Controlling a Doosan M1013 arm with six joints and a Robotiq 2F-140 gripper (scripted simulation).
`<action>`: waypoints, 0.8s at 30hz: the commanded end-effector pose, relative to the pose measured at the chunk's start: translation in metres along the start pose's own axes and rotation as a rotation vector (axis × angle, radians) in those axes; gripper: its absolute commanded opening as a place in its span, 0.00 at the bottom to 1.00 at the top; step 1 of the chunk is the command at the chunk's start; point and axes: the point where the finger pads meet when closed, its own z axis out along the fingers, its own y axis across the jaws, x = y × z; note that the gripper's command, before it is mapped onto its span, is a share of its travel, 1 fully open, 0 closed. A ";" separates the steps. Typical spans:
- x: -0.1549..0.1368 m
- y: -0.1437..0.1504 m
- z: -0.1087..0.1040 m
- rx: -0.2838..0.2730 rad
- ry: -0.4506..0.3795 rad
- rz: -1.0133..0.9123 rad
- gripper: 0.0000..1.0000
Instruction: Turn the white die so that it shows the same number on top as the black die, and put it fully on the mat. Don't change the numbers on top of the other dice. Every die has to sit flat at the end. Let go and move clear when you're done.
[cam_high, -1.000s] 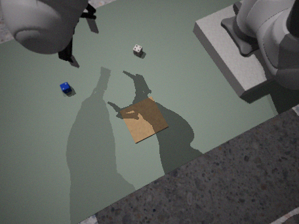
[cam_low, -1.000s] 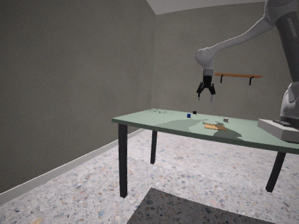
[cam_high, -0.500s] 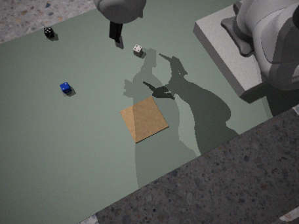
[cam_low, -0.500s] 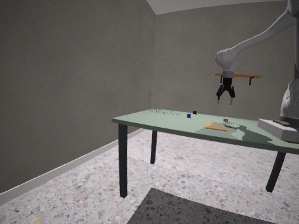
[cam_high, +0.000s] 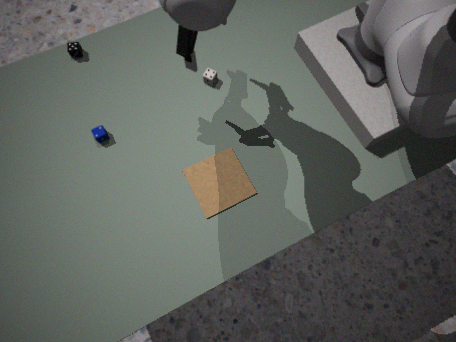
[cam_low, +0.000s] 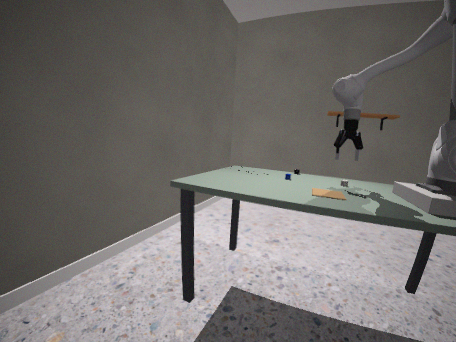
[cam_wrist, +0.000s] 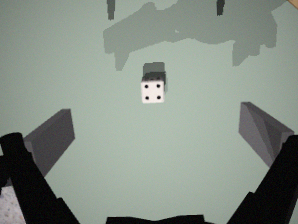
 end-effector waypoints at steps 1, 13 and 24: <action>0.000 -0.003 0.001 0.001 -0.006 -0.005 1.00; 0.000 -0.003 0.009 0.000 -0.006 0.382 1.00; -0.001 -0.004 0.017 -0.002 -0.006 0.764 1.00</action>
